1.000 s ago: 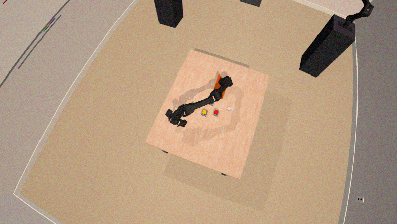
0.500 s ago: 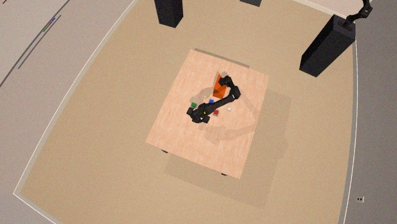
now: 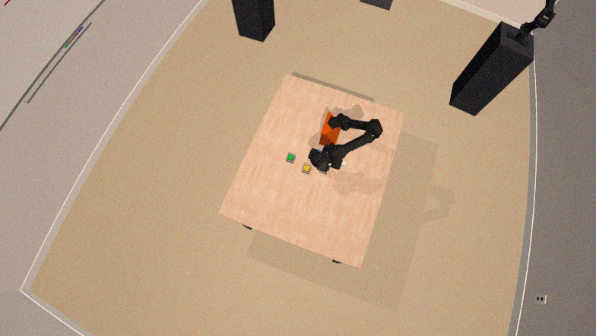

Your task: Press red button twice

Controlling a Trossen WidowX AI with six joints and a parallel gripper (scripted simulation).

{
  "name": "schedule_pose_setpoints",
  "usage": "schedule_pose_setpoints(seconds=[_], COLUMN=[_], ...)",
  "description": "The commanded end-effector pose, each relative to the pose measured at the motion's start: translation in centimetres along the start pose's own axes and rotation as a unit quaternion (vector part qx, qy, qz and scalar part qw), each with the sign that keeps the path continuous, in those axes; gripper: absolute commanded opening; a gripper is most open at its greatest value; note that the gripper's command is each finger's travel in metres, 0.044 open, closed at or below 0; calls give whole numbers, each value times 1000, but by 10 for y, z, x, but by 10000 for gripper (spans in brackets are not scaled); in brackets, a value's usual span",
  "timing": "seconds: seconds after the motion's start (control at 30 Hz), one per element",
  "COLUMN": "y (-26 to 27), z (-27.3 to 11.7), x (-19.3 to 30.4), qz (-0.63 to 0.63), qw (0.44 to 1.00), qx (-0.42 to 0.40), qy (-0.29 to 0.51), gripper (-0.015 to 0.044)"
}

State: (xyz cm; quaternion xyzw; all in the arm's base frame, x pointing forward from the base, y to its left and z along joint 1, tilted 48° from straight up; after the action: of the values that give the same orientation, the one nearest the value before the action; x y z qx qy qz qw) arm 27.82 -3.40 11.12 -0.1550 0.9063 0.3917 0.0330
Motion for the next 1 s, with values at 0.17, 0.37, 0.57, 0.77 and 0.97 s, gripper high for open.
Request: schedule_pose_setpoints(seconds=[0.17,0.37,0.57,0.77,0.97], y=[10,12,12,12,12], z=[5,64,64,64,64], x=[10,11,11,11,11], qz=[-3,-3,-3,-3,-3], qw=[1000,1000,1000,1000,1000], qx=[-9,-11,-11,-11,-11], qy=[5,5,5,5,5], gripper=[374,216,59,20,20])
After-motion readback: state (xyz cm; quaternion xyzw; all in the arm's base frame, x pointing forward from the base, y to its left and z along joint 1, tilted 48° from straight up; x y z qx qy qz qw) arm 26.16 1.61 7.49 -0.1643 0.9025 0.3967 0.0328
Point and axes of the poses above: the point midway between the two fingers, 35 mm back from their tips, its own z axis out along the fingers, its own y axis across the jaws, x = y × z, the point moved 10 cm from there along -z, back along the fingers, and after that the axes turned 15 degrees about -z, right-handed, at the moved point
